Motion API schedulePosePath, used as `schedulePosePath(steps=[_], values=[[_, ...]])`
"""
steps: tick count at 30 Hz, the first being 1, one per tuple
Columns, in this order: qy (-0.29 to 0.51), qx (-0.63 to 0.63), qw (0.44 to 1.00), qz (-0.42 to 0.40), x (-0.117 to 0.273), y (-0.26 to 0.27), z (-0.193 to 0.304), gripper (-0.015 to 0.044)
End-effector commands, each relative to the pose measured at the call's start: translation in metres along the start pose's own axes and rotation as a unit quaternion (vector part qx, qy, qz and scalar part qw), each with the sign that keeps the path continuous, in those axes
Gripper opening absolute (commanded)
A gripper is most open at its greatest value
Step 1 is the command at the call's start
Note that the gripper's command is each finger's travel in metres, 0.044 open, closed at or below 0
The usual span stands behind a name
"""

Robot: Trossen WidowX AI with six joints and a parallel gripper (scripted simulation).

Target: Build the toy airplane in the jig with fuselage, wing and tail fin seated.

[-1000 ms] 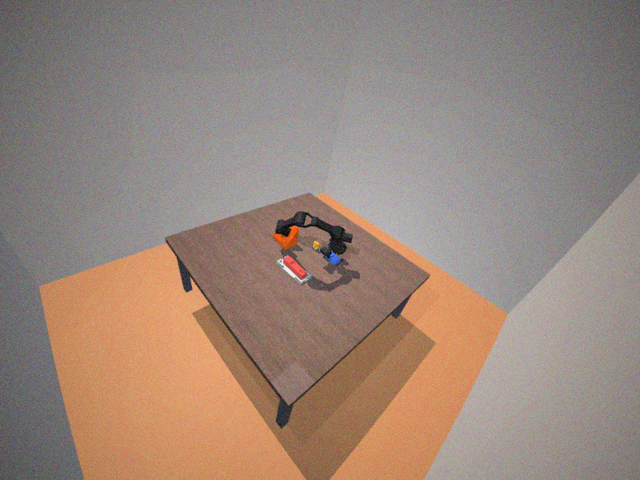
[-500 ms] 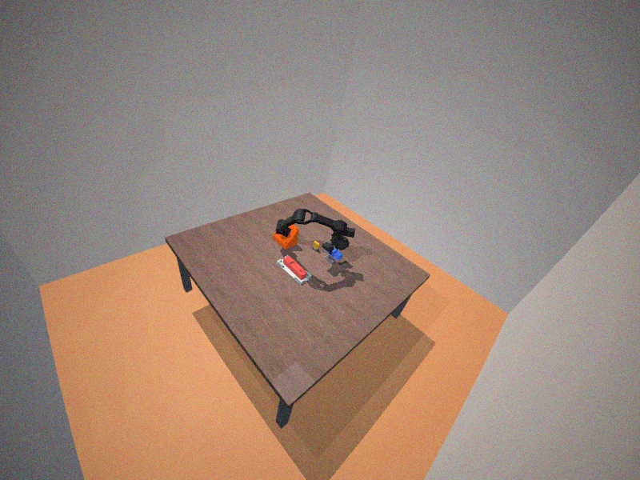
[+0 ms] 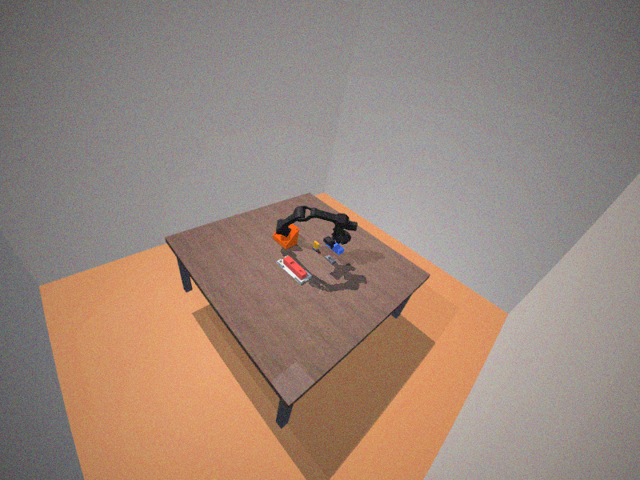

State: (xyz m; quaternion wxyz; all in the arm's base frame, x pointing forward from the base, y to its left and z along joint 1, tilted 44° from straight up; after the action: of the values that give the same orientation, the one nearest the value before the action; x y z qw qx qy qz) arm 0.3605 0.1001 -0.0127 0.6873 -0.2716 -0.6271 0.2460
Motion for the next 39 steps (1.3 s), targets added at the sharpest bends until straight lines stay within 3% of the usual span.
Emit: schedulePosePath(steps=[1,11,39], values=[[0.001,-0.003,1.000,-0.003,0.012,0.000,0.001,0.0000],[0.007,-0.009,1.000,-0.001,0.032,-0.005,0.004,0.0000],[0.007,-0.228,0.974,-0.008,0.029,-0.096,0.017,0.0000]])
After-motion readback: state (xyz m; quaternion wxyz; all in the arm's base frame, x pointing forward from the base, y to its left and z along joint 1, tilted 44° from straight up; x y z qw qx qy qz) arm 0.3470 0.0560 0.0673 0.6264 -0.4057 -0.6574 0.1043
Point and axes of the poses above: the point midway between the two fingers, 35 mm back from their tips, its own x axis back along the fingers, its own y axis across the jaws, z = x × y, the point moved 3 cm from there along x, back along the fingers, and after that the axes turned 12 degrees about x, right-handed, at the moved point
